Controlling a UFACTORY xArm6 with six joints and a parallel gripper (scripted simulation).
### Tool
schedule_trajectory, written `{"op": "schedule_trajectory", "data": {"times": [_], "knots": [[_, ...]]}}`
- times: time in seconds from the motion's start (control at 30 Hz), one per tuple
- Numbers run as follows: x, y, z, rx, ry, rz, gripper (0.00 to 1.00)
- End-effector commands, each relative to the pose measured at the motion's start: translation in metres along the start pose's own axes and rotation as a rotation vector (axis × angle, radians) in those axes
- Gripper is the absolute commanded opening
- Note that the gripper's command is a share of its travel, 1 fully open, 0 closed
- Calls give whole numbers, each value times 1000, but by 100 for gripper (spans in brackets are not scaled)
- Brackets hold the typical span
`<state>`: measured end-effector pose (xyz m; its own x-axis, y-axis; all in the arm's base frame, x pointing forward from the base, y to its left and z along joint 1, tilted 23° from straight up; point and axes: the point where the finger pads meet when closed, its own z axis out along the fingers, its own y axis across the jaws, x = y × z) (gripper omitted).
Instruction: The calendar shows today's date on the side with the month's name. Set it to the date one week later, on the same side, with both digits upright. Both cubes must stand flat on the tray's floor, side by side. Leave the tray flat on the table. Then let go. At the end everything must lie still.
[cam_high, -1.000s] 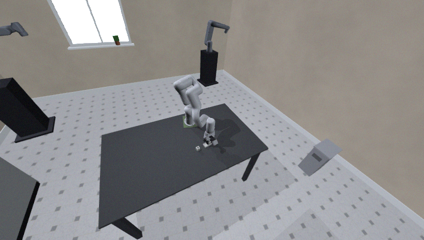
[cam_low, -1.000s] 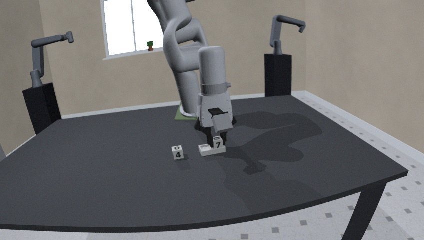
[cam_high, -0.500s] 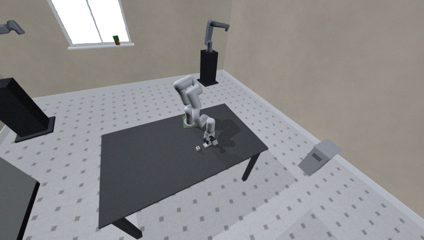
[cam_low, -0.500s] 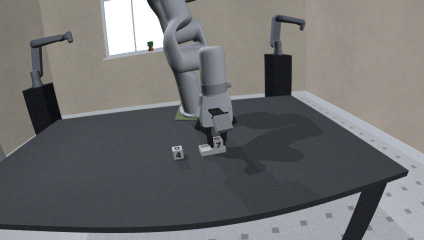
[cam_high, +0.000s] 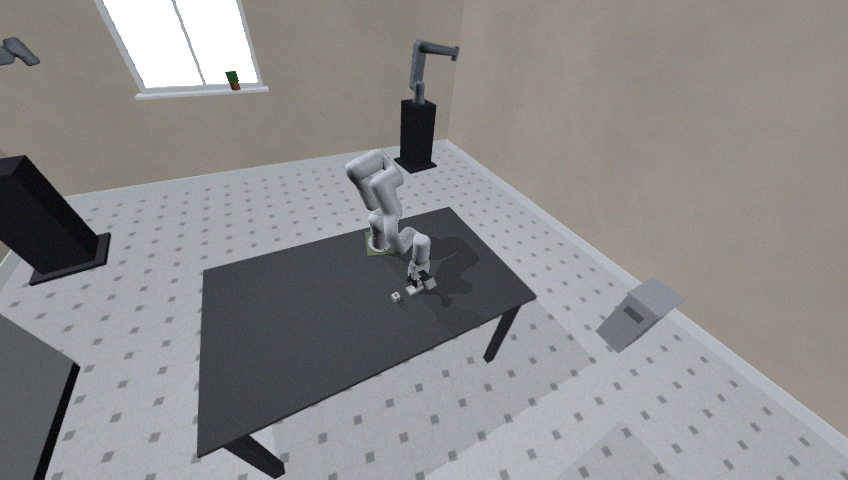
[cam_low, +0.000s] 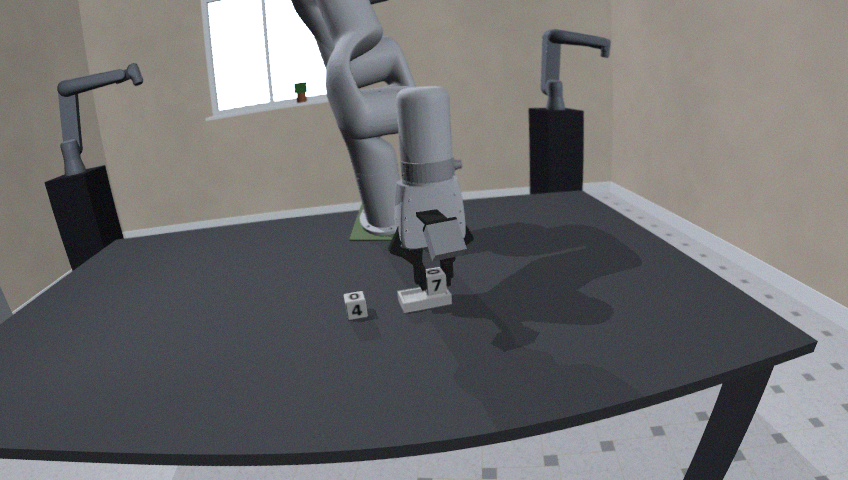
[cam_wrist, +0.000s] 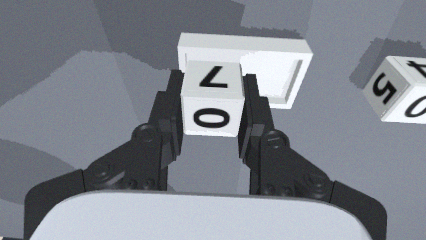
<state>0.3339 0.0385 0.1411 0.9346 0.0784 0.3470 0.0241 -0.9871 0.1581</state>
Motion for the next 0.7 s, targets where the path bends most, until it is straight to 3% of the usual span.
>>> {"op": "schedule_trajectory", "data": {"times": [0.0,0.17,0.37,0.67], "knots": [[1,0,-32,1,4,0,29],[1,0,-69,1,4,0,29],[1,0,-88,1,4,0,29],[1,0,-91,1,4,0,29]]}}
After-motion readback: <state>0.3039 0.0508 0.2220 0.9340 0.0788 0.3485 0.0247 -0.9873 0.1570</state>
